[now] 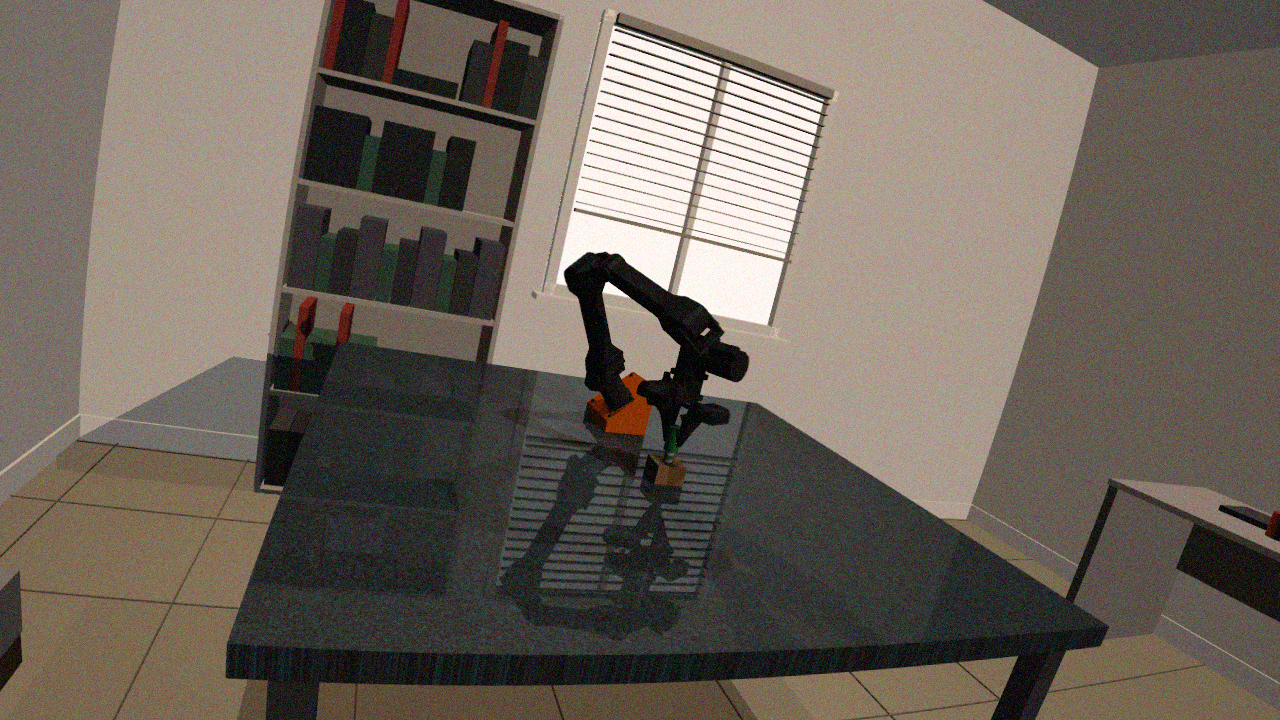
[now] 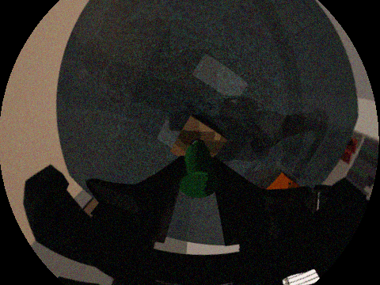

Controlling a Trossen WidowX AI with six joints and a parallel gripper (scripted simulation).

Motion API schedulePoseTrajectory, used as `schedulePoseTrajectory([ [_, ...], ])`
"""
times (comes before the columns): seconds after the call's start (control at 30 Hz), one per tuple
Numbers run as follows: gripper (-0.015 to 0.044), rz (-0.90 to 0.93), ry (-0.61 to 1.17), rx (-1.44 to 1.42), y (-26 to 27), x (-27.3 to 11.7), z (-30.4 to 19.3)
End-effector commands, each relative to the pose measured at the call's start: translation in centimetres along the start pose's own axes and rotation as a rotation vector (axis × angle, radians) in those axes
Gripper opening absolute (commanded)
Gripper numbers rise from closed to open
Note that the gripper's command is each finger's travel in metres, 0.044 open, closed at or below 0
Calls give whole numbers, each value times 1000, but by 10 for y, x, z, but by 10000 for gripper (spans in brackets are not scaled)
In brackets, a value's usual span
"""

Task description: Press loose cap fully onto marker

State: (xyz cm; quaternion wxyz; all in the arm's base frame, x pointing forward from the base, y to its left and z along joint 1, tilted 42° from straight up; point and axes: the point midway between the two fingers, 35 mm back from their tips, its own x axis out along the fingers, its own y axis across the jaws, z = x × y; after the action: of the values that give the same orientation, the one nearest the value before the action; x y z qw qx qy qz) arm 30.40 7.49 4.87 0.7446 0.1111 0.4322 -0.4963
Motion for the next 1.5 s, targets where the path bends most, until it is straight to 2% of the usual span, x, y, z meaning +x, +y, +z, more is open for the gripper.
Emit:
schedulePoseTrajectory([
  [0.0, 0, -2, -3, -6, 0, 1, 0],
  [0.1, 0, -2, -3, -6, 0, 1, 0],
  [0.67, 440, -1, 0, -1, 0, 1, 0],
  [0.77, 440, -1, 1, -1, 1, -7, 0],
  [0.93, 440, -1, 3, -2, 1, -66, -1],
  [1.07, 440, -1, 3, -2, 0, -74, -1],
  [1.17, 361, -1, 2, -142, 0, -73, -1],
  [1.47, 125, -2, 0, -987, 0, -66, -1],
])
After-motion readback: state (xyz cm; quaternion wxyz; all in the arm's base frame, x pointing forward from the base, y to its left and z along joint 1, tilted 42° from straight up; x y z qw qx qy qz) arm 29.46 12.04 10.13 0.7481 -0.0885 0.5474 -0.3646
